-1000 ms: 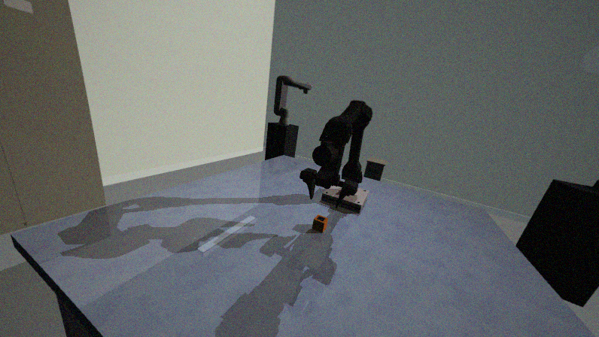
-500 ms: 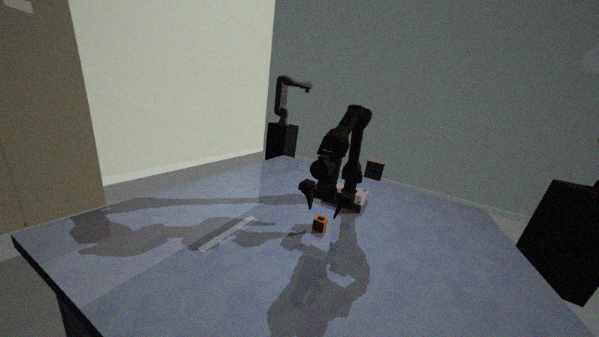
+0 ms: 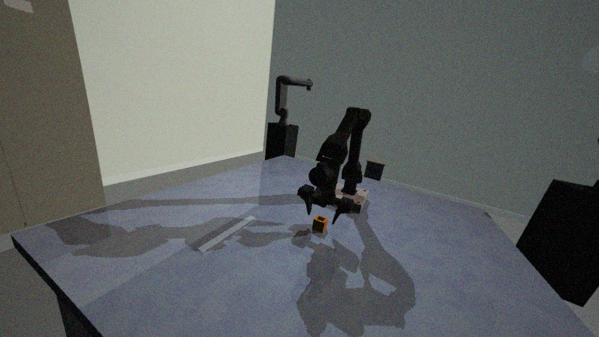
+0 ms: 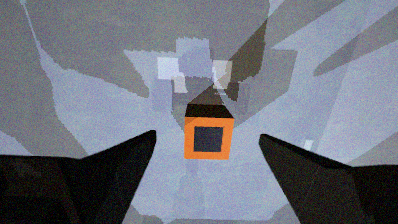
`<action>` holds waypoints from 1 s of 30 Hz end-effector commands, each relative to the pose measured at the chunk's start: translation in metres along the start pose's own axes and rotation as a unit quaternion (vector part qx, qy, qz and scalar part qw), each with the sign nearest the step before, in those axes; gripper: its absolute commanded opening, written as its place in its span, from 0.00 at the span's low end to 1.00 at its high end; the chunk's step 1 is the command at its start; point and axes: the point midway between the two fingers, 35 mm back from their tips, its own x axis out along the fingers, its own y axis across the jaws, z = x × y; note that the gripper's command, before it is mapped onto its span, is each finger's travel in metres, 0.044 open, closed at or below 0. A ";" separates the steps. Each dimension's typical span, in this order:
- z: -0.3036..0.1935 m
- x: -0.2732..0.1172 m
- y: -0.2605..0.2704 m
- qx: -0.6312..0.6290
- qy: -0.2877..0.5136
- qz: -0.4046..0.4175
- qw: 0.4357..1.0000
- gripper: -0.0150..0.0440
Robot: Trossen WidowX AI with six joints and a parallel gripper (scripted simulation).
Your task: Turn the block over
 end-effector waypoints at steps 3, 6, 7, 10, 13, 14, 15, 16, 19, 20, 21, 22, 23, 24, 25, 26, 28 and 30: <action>-0.002 0.012 0.000 -0.001 0.004 0.002 1.000 1.00; -0.002 0.016 0.000 -0.001 0.004 0.002 1.000 1.00; -0.002 0.016 0.000 -0.001 0.004 0.002 1.000 1.00; -0.002 0.016 0.000 -0.001 0.004 0.002 1.000 0.87; -0.002 0.016 0.000 -0.001 0.004 0.002 1.000 0.73; -0.002 0.016 0.000 -0.001 0.004 0.002 1.000 0.69; -0.002 0.016 0.000 -0.001 0.004 0.002 1.000 0.64; -0.002 0.016 0.000 -0.001 0.004 0.002 1.000 0.60; -0.002 0.016 0.000 -0.001 0.004 0.002 1.000 0.53; -0.002 0.016 0.000 -0.001 0.004 0.002 1.000 0.52; -0.002 0.016 0.000 -0.001 0.004 0.002 1.000 0.51; -0.002 0.016 0.000 -0.001 0.004 0.002 1.000 0.50; -0.002 0.016 0.000 -0.001 0.004 0.002 1.000 0.49; -0.002 0.016 0.000 -0.001 0.004 0.002 1.000 0.48; -0.002 0.016 0.000 -0.001 0.004 0.002 1.000 0.46; -0.002 0.016 0.000 -0.001 0.004 0.002 1.000 0.45; -0.002 0.016 0.000 -0.001 0.004 0.002 1.000 0.43; -0.002 0.016 0.000 -0.001 0.004 0.002 1.000 0.41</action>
